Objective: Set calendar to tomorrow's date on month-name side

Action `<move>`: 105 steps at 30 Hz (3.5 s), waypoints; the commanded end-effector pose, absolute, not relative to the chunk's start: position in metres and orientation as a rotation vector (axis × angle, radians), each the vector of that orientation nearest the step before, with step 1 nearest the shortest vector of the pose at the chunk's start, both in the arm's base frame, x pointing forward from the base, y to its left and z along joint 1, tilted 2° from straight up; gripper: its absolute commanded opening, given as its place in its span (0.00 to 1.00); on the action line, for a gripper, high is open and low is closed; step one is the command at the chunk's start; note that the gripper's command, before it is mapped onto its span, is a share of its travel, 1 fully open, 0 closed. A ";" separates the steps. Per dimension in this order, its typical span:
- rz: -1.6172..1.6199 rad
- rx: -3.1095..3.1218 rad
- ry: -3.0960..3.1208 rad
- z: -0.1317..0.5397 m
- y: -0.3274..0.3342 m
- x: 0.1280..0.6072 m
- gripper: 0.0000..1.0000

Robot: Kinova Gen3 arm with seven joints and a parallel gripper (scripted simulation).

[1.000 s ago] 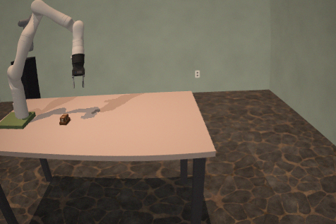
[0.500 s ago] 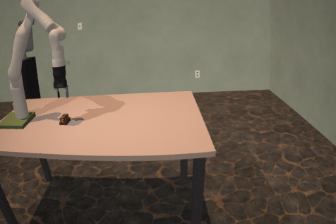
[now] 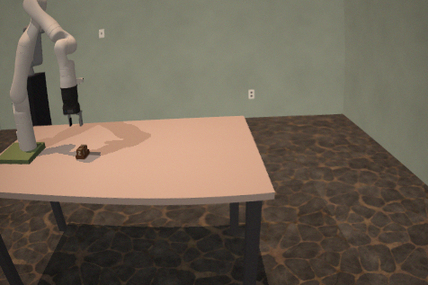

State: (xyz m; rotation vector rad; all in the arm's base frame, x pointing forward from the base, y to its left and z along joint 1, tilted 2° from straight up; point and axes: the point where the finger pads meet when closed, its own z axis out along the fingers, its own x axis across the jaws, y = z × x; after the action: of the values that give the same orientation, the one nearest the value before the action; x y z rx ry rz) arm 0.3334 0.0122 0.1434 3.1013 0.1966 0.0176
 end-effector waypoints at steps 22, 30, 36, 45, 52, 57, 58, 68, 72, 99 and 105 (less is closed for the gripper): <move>0.012 3.107 0.138 0.142 0.013 0.333 1.00; -0.002 3.111 0.040 0.140 0.014 0.332 1.00; -0.024 3.111 -0.119 0.136 0.015 0.331 1.00; -0.064 3.082 -0.433 0.130 0.017 0.329 1.00; -0.095 3.018 -0.735 0.123 0.018 0.327 1.00; -0.119 2.926 -1.018 0.118 0.019 0.326 1.00; -0.123 2.902 -1.077 0.117 0.019 0.326 1.00; -0.143 2.652 -1.556 0.108 0.017 0.325 1.00; -0.143 2.487 -1.790 0.104 0.016 0.325 1.00; -0.041 1.280 -2.779 0.093 0.007 0.327 1.00; -0.009 0.980 -2.917 0.093 0.007 0.328 1.00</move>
State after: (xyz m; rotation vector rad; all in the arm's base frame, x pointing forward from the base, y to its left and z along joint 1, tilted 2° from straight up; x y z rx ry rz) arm 0.3290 0.0053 0.0949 1.0162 -2.9093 -0.0265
